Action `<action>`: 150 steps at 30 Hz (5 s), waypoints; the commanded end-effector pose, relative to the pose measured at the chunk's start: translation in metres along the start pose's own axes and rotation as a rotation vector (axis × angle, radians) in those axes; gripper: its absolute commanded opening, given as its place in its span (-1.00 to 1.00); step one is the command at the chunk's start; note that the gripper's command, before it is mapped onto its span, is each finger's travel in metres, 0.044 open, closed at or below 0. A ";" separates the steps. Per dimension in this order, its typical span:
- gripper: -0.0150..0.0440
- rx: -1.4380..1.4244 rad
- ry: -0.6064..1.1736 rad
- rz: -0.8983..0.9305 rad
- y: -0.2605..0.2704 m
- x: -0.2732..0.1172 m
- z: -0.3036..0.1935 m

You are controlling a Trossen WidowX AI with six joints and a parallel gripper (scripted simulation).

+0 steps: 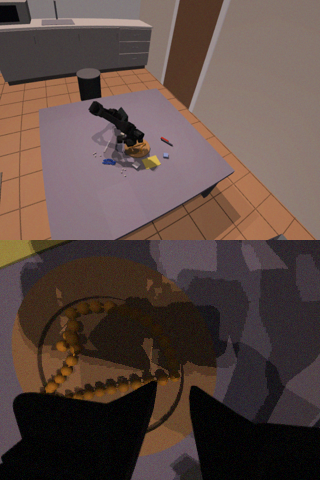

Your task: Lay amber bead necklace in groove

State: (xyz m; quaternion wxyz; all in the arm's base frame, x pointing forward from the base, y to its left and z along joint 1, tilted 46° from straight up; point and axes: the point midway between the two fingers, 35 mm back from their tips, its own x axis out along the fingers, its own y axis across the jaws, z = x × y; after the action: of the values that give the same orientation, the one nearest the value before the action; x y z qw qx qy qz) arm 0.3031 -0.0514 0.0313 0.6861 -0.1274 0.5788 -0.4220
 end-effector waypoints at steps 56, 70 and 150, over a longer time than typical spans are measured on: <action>-0.08 -1.832 -0.012 0.007 0.010 -0.007 0.001; -0.08 -1.841 -0.006 0.006 0.009 0.015 0.000; -0.14 -1.837 -0.008 0.009 -0.003 0.014 -0.009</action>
State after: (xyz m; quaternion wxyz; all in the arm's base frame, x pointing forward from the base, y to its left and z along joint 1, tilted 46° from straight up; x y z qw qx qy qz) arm 0.2934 -0.0608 0.0205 0.3184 -0.6218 0.6848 0.2075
